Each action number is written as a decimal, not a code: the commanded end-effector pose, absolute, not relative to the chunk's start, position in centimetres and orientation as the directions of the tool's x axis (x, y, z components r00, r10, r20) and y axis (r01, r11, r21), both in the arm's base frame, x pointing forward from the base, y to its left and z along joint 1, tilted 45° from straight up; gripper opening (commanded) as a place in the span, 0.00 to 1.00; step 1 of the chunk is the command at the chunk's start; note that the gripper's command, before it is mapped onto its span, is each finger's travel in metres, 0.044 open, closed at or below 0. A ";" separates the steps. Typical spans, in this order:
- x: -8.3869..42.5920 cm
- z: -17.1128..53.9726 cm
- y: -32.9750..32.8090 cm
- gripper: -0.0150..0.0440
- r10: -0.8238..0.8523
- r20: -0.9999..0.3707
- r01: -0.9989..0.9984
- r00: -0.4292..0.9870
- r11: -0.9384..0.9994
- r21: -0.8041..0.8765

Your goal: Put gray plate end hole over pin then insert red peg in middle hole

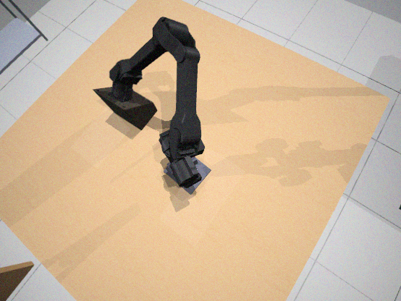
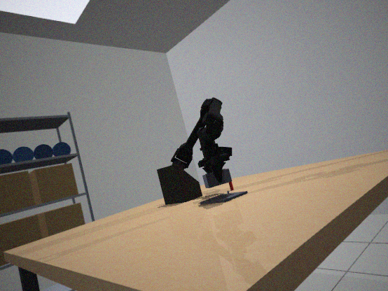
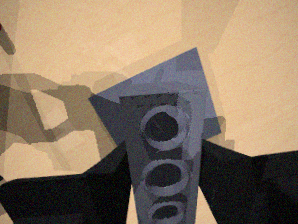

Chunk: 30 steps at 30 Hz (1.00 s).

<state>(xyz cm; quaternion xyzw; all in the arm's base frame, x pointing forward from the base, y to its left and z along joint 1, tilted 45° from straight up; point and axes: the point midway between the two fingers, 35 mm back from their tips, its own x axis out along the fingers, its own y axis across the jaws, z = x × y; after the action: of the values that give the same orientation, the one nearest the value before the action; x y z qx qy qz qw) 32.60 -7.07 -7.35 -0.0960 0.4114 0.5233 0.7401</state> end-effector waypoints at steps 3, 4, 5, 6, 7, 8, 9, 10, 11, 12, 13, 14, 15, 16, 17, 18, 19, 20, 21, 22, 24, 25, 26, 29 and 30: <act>32.5 -7.5 -7.1 0.25 0.692 -0.713 -0.856 0.111 0.431 0.285; 32.5 -7.5 -7.1 0.25 0.692 -0.713 -0.856 0.111 0.431 0.285; 32.5 -7.5 -7.1 0.25 0.692 -0.713 -0.856 0.111 0.431 0.285; 32.5 -7.5 -7.1 0.25 0.692 -0.713 -0.856 0.111 0.431 0.285; 32.5 -7.5 -7.1 0.25 0.692 -0.713 -0.856 0.111 0.431 0.285; 32.5 -7.6 -7.1 0.25 0.692 -0.713 -0.856 0.111 0.431 0.285; 32.5 -7.6 -7.2 0.25 0.692 -0.713 -0.856 0.111 0.431 0.285; 32.5 -7.7 -7.1 0.25 0.692 -0.713 -0.856 0.111 0.431 0.285; 32.5 -7.7 -7.1 0.25 0.692 -0.713 -0.856 0.111 0.431 0.285; 32.5 -7.8 -7.0 0.25 0.692 -0.713 -0.856 0.111 0.431 0.285; 32.5 -8.0 -6.8 0.25 0.692 -0.713 -0.856 0.111 0.431 0.285; 32.5 -8.1 -6.7 0.25 0.692 -0.713 -0.856 0.111 0.431 0.285; 32.6 -8.3 -6.5 0.25 0.693 -0.713 -0.856 0.111 0.431 0.285; 32.6 -8.5 -6.4 0.25 0.693 -0.713 -0.856 0.111 0.431 0.285; 32.6 -8.6 -6.2 0.25 0.693 -0.713 -0.856 0.111 0.431 0.285; 32.6 -8.7 -6.1 0.25 0.693 -0.712 -0.856 0.111 0.431 0.285; 32.6 -8.8 -6.1 0.25 0.693 -0.712 -0.856 0.111 0.431 0.285; 32.6 -8.8 -6.1 0.25 0.693 -0.712 -0.856 0.111 0.431 0.285; 32.6 -8.8 -6.1 0.25 0.693 -0.712 -0.856 0.111 0.431 0.285; 32.6 -8.8 -6.1 0.25 0.693 -0.712 -0.856 0.111 0.431 0.285; 32.7 -8.8 -6.0 0.25 0.693 -0.712 -0.856 0.111 0.431 0.285; 32.7 -8.9 -6.0 0.25 0.693 -0.712 -0.856 0.111 0.431 0.285; 32.7 -9.0 -5.9 0.25 0.693 -0.712 -0.856 0.111 0.431 0.285; 32.7 -9.3 -5.6 0.25 0.693 -0.712 -0.856 0.111 0.431 0.285; 32.8 -9.4 -5.5 0.25 0.693 -0.712 -0.856 0.111 0.431 0.285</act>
<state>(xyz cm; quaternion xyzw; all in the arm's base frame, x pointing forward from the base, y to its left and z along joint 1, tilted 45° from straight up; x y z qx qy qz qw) 32.87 -6.03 -8.89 -0.1054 0.4109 0.5230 0.7393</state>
